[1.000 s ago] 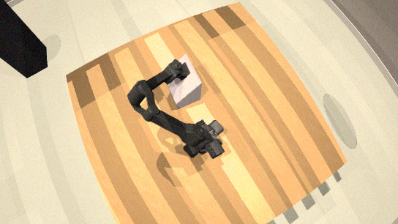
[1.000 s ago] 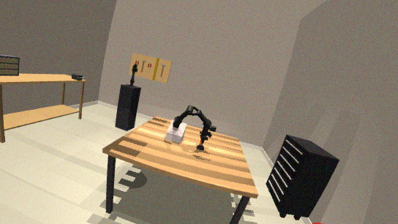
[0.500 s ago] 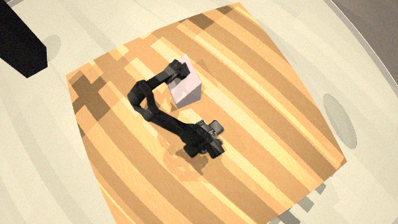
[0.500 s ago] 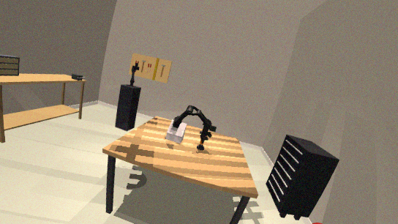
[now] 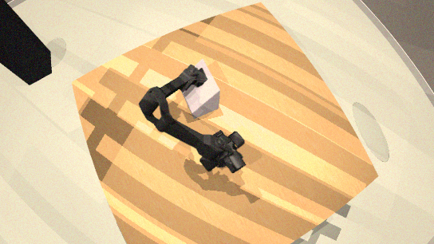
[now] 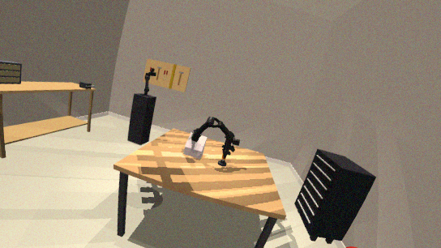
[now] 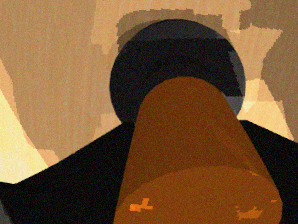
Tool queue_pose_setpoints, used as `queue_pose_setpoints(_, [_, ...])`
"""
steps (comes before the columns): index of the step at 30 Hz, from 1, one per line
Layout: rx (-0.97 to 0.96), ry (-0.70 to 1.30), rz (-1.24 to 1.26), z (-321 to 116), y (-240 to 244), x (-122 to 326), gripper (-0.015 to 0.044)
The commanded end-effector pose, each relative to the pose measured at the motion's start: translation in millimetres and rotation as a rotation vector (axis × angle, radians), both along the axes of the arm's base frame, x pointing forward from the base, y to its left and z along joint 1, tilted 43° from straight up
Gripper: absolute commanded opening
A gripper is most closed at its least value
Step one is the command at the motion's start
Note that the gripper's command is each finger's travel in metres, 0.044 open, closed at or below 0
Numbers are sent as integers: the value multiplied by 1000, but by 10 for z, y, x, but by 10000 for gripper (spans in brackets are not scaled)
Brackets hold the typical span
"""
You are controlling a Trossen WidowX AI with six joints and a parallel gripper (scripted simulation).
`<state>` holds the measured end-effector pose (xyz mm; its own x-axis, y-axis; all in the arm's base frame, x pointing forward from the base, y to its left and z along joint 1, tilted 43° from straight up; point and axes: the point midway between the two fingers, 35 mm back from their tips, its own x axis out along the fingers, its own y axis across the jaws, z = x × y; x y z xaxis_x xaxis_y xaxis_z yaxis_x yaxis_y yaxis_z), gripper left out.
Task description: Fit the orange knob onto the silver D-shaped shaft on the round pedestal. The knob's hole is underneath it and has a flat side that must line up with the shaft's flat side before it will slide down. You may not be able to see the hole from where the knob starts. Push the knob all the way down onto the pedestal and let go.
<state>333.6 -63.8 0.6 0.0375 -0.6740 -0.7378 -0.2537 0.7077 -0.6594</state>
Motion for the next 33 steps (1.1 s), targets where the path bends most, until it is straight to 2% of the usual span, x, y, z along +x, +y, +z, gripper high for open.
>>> queue_pose_setpoints(1, [-1,-12,-10,-13,4,-2,0])
queue_pose_setpoints(33, [-1,-14,-12,-45,-54,-6,0])
